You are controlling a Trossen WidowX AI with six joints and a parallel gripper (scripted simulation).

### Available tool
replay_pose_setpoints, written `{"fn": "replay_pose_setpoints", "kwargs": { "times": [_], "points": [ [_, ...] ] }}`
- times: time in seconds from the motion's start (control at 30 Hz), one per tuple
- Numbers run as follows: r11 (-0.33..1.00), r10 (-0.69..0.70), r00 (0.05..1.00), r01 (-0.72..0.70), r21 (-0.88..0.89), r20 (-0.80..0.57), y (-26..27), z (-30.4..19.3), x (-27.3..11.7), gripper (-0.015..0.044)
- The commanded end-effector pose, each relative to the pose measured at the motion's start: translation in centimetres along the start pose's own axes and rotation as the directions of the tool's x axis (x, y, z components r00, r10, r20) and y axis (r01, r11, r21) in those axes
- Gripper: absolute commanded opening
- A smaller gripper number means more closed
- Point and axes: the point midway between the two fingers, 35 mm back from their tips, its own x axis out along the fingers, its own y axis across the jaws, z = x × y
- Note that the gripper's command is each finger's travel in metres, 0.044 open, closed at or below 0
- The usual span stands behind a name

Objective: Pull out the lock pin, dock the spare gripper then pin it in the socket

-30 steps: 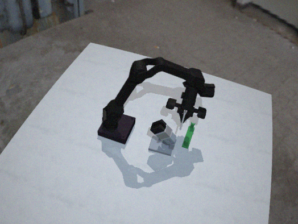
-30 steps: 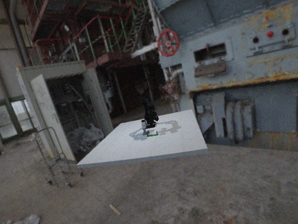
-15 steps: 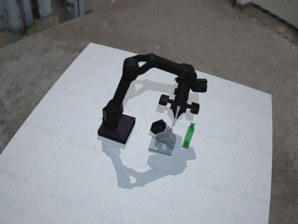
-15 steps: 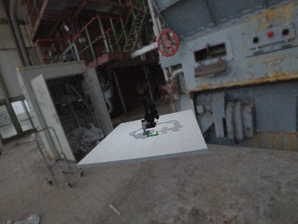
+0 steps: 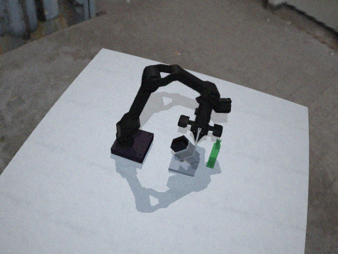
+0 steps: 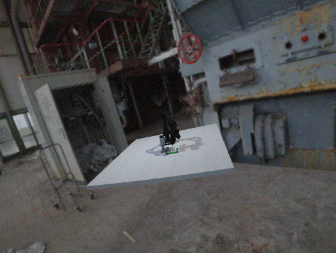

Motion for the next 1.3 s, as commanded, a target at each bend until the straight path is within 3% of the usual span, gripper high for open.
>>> {"fn": "replay_pose_setpoints", "kwargs": {
  "times": [0.0, 1.27],
  "points": [
    [1.0, -0.002, 1.0, 0.002, 0.001, 0.007, 0.0, 0.1, 0.4, 0.0],
    [1.0, 0.005, 1.0, -0.005, 0.0, 0.008, -0.1, -2.6, 0.7, 0.0]
  ]
}}
